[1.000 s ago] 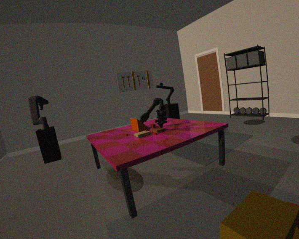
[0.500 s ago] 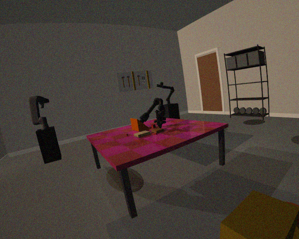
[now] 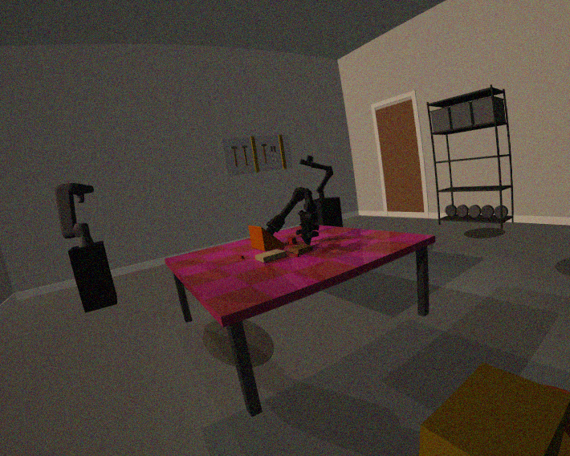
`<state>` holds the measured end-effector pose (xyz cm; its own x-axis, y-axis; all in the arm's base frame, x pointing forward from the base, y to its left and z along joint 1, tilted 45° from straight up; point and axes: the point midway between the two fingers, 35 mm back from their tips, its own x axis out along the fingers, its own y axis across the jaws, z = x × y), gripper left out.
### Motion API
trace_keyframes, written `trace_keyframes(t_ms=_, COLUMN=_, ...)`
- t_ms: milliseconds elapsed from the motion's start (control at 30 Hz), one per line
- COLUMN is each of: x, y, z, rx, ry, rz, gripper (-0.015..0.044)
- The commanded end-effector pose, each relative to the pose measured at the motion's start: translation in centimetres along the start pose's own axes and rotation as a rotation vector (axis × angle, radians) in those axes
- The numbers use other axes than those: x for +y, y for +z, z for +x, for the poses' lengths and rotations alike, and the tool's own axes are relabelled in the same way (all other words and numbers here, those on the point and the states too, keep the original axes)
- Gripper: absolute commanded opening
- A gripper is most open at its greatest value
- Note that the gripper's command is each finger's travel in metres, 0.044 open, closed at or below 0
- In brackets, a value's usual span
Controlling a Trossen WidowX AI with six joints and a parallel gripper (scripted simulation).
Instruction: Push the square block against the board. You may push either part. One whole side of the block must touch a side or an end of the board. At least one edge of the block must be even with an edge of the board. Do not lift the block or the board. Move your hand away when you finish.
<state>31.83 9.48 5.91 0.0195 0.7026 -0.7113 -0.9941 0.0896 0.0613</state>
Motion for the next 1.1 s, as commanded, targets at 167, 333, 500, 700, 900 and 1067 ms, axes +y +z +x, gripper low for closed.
trace_keyframes(t_ms=167, x=-0.1, y=1.7, z=-0.1, rx=0.001, ry=-0.003, rz=-0.006, gripper=0.0)
trace_keyframes(t_ms=333, x=-0.1, y=2.6, z=-0.1, rx=-0.001, ry=-0.003, rz=-0.006, gripper=0.0)
trace_keyframes(t_ms=500, x=0.0, y=3.3, z=-0.1, rx=-0.003, ry=-0.002, rz=-0.006, gripper=0.0)
trace_keyframes(t_ms=700, x=-0.1, y=2.7, z=-4.4, rx=0.0, ry=-0.001, rz=-0.005, gripper=0.0)
trace_keyframes(t_ms=900, x=0.0, y=2.7, z=-5.6, rx=-0.001, ry=-0.002, rz=-0.006, gripper=0.0)
trace_keyframes(t_ms=1067, x=-1.1, y=2.1, z=-5.6, rx=-0.003, ry=-0.014, rz=0.091, gripper=0.0)
